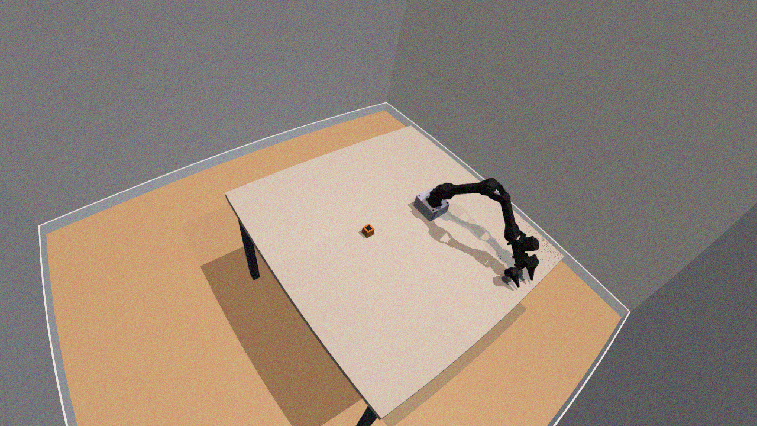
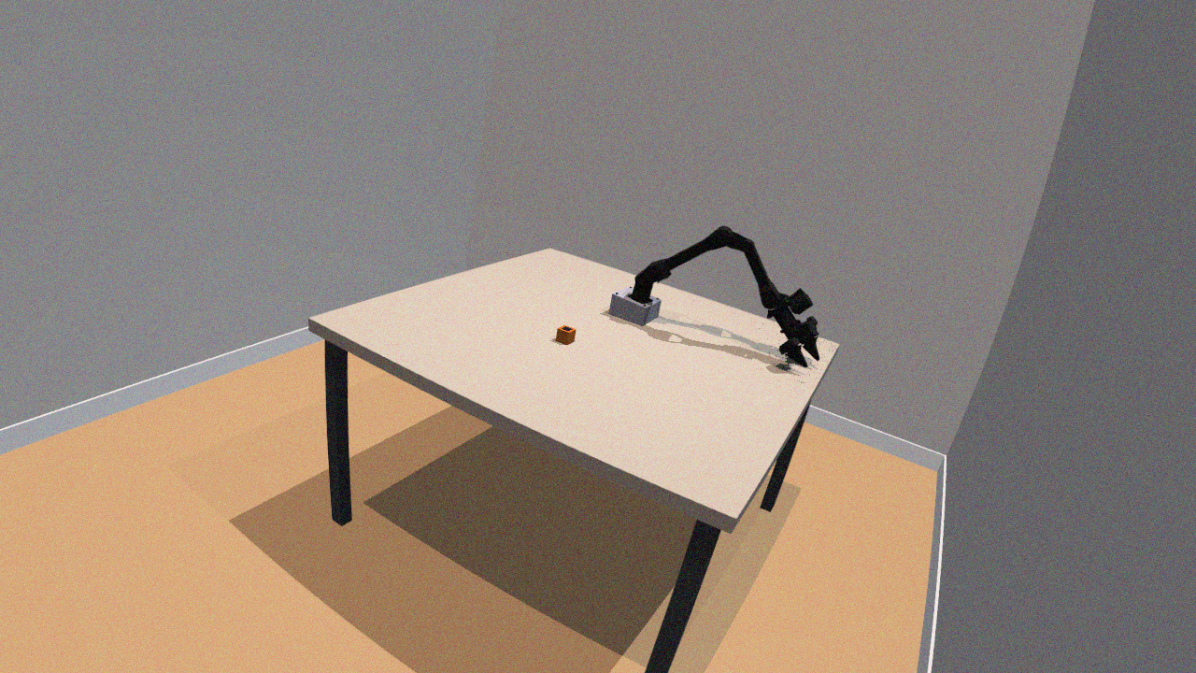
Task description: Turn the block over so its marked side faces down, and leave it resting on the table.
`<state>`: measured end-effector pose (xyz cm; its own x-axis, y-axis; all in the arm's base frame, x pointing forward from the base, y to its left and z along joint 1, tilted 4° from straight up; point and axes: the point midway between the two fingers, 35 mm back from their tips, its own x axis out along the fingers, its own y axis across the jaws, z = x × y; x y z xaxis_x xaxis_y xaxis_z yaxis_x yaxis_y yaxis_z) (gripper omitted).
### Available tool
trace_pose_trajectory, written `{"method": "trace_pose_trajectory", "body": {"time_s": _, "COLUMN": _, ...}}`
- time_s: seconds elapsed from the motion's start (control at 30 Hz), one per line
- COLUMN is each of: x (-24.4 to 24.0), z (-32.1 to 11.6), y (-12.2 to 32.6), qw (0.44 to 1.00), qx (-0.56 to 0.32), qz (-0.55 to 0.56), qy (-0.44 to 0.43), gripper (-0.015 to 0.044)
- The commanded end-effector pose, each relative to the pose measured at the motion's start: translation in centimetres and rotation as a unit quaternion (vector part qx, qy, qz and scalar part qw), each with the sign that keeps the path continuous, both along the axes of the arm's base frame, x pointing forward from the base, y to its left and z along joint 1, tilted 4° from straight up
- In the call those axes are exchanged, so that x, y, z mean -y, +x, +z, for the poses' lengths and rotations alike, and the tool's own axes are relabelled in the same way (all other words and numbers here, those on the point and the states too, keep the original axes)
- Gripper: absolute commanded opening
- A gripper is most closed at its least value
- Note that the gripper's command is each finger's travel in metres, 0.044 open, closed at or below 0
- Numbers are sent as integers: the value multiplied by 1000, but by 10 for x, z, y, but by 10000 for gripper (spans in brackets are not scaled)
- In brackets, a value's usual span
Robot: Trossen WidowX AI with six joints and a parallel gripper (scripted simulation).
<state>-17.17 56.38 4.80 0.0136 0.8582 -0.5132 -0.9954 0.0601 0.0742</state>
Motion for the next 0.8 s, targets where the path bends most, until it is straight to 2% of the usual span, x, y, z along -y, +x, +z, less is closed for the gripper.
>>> {"method": "trace_pose_trajectory", "body": {"time_s": 0.0, "x": -8, "z": 1, "y": 68, "qw": 999, "qx": 15, "qz": -41, "qy": -29, "gripper": 440}}
{"method": "trace_pose_trajectory", "body": {"time_s": 0.17, "x": -5, "z": -2, "y": 161, "qw": 992, "qx": 29, "qz": -98, "qy": -76, "gripper": 440}}
{"method": "trace_pose_trajectory", "body": {"time_s": 0.33, "x": 18, "z": -8, "y": 253, "qw": 977, "qx": 25, "qz": -168, "qy": -127, "gripper": 440}}
{"method": "trace_pose_trajectory", "body": {"time_s": 0.57, "x": 75, "z": -13, "y": 368, "qw": 947, "qx": 9, "qz": -254, "qy": -196, "gripper": 440}}
{"method": "trace_pose_trajectory", "body": {"time_s": 0.77, "x": 145, "z": -11, "y": 454, "qw": 916, "qx": -13, "qz": -311, "qy": -254, "gripper": 440}}
